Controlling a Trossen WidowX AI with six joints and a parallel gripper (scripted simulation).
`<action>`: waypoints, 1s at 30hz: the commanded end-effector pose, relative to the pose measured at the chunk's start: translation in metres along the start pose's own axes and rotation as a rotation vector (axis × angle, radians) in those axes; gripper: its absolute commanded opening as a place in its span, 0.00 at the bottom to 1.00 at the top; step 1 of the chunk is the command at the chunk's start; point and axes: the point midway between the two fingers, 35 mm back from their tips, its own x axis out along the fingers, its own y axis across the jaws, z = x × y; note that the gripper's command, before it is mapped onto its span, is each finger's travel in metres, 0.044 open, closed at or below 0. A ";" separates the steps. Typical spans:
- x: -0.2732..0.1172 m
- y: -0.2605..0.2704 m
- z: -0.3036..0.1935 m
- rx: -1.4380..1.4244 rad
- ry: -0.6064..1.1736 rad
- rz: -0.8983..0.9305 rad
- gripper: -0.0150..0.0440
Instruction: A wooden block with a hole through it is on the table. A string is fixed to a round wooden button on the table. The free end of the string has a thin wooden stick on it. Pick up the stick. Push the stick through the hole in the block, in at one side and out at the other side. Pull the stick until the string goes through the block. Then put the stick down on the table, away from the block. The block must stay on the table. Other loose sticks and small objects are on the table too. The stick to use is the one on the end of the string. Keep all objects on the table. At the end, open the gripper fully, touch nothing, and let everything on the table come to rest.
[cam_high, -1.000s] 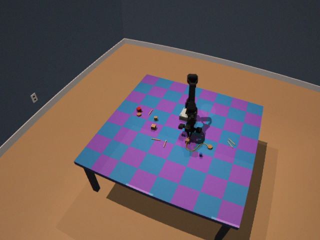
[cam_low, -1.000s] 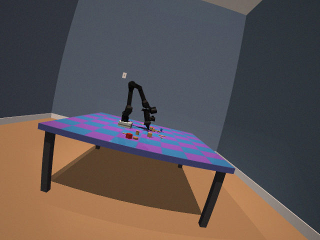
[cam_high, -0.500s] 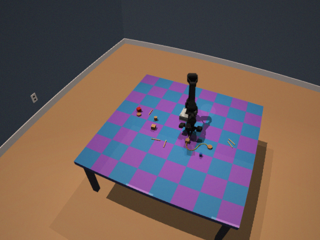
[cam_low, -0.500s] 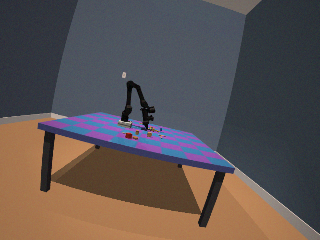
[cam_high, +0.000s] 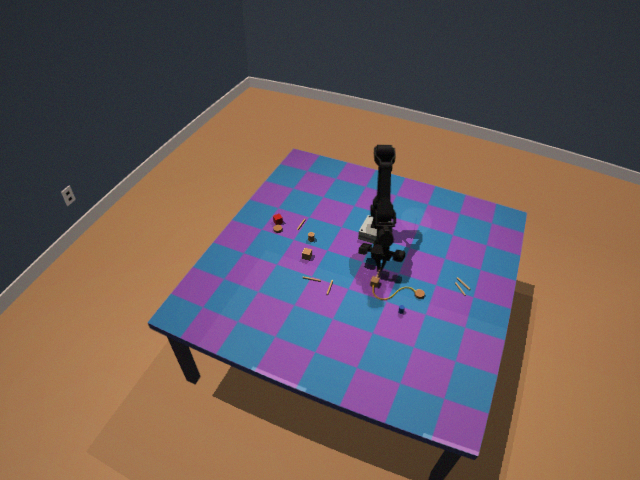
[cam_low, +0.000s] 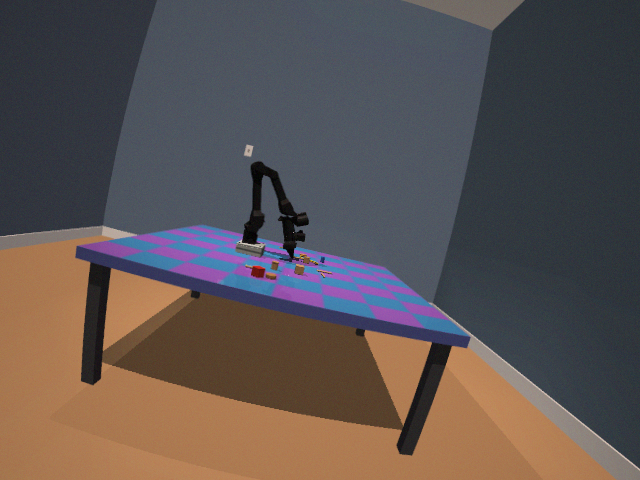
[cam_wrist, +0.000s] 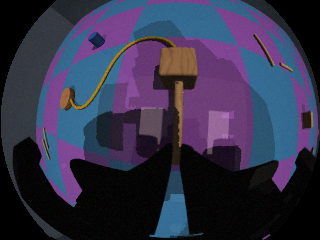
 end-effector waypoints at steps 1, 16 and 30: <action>0.000 -0.001 -0.007 0.006 0.010 -0.001 0.25; -0.004 -0.001 -0.019 0.008 0.012 0.006 0.25; -0.008 -0.001 -0.031 0.010 0.013 0.014 0.25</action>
